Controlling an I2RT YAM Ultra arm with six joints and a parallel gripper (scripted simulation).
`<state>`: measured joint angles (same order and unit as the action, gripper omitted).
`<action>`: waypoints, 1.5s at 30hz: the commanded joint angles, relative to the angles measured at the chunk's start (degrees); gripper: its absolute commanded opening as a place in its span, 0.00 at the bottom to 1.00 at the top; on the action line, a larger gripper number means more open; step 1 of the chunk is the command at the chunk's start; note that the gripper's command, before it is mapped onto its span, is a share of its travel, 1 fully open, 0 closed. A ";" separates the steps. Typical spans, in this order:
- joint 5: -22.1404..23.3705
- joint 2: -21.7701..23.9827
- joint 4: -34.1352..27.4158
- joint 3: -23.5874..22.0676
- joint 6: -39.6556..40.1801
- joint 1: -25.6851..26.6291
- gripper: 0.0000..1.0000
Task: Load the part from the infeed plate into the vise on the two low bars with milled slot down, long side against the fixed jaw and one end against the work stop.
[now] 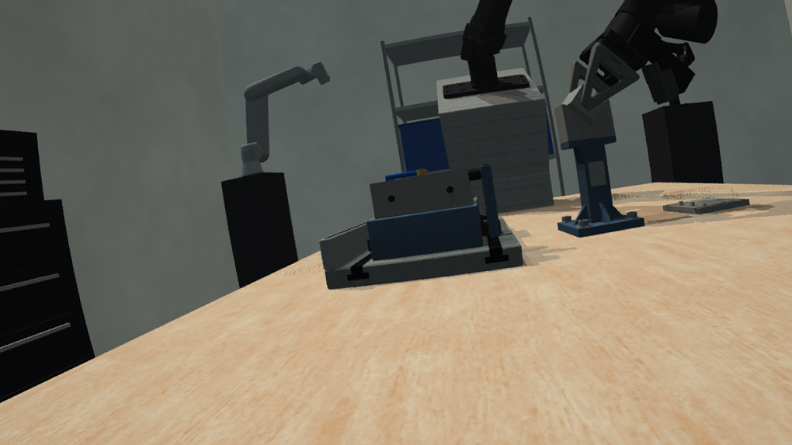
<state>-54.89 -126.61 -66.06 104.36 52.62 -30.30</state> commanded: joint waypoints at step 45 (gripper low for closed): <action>-0.84 0.80 0.60 1.51 0.24 -0.06 0.81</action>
<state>-55.09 -126.58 -66.04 104.36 52.62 -30.30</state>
